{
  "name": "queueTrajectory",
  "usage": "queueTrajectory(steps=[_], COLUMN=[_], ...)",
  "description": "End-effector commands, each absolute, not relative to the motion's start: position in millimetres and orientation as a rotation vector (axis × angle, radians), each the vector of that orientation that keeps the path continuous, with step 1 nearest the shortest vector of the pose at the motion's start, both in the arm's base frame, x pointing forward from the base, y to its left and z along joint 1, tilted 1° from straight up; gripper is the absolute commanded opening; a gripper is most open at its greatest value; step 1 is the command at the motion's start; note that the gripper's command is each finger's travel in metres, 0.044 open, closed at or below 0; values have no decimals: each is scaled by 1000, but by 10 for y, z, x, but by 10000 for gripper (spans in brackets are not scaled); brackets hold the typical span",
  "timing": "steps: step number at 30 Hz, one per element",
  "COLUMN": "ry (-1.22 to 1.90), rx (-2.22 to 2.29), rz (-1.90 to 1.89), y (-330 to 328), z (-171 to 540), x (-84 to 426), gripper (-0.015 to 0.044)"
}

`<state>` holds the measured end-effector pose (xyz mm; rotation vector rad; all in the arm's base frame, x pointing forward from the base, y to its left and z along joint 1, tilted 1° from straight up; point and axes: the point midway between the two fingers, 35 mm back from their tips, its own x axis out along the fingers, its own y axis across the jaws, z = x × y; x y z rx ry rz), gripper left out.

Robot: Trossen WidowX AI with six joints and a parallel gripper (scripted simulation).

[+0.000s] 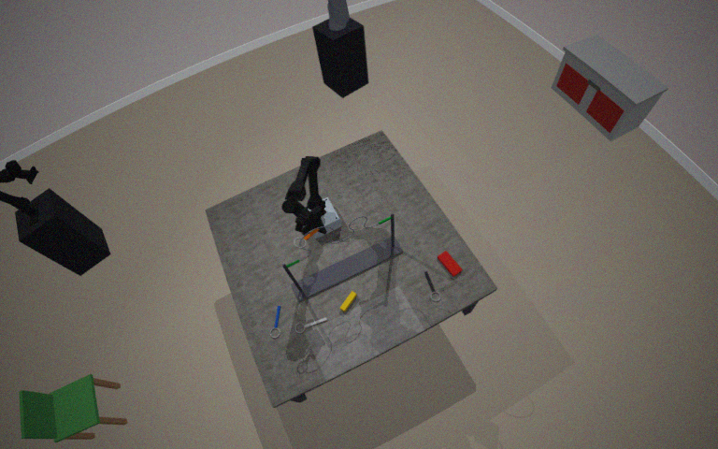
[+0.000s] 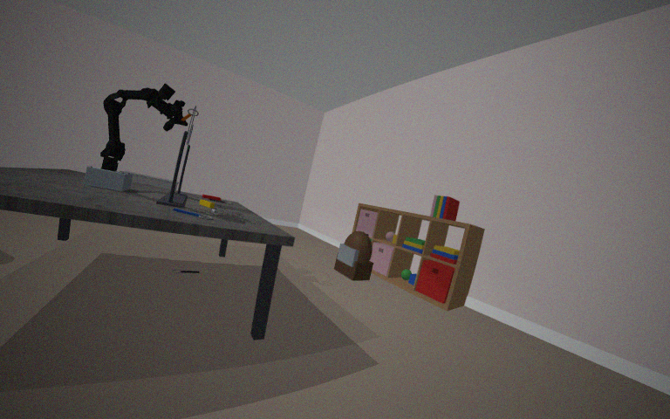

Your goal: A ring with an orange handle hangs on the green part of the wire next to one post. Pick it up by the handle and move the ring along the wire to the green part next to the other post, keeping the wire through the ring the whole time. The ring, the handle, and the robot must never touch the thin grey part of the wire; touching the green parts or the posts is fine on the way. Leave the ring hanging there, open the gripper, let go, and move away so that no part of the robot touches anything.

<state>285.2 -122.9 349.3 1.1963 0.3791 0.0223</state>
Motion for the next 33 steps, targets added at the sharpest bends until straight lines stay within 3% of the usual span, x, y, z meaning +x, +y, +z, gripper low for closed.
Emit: queueTrajectory(steps=[1, 33], ry=[385, 432], rx=[1145, 759], rz=[9, -119], y=[-1238, -1316], z=[3492, 3377], x=[2861, 2845], gripper=[-150, -150])
